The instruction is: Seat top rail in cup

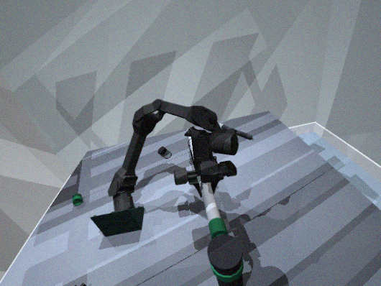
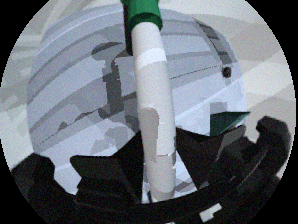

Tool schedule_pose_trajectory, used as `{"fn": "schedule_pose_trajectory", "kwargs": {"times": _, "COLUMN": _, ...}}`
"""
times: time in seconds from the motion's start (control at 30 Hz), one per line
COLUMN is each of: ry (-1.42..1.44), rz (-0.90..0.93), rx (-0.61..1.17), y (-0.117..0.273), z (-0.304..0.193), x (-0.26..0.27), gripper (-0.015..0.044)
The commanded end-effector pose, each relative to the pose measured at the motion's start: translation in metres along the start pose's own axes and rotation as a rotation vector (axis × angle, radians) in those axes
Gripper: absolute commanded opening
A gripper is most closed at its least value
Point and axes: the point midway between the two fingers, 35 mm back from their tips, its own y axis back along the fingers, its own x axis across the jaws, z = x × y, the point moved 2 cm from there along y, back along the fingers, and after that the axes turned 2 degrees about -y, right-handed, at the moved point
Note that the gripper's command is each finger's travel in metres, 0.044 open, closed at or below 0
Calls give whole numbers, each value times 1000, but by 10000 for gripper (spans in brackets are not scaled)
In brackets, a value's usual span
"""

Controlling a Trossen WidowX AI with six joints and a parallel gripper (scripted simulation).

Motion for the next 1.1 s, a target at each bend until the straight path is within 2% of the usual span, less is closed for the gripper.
{"fn": "schedule_pose_trajectory", "kwargs": {"times": 0.0, "ry": -4, "rz": 6, "rx": -7, "y": 4, "z": 2, "x": -1, "gripper": 0}}
{"fn": "schedule_pose_trajectory", "kwargs": {"times": 1.07, "ry": -5, "rz": 6, "rx": -14, "y": 8, "z": 9, "x": -1, "gripper": 0}}
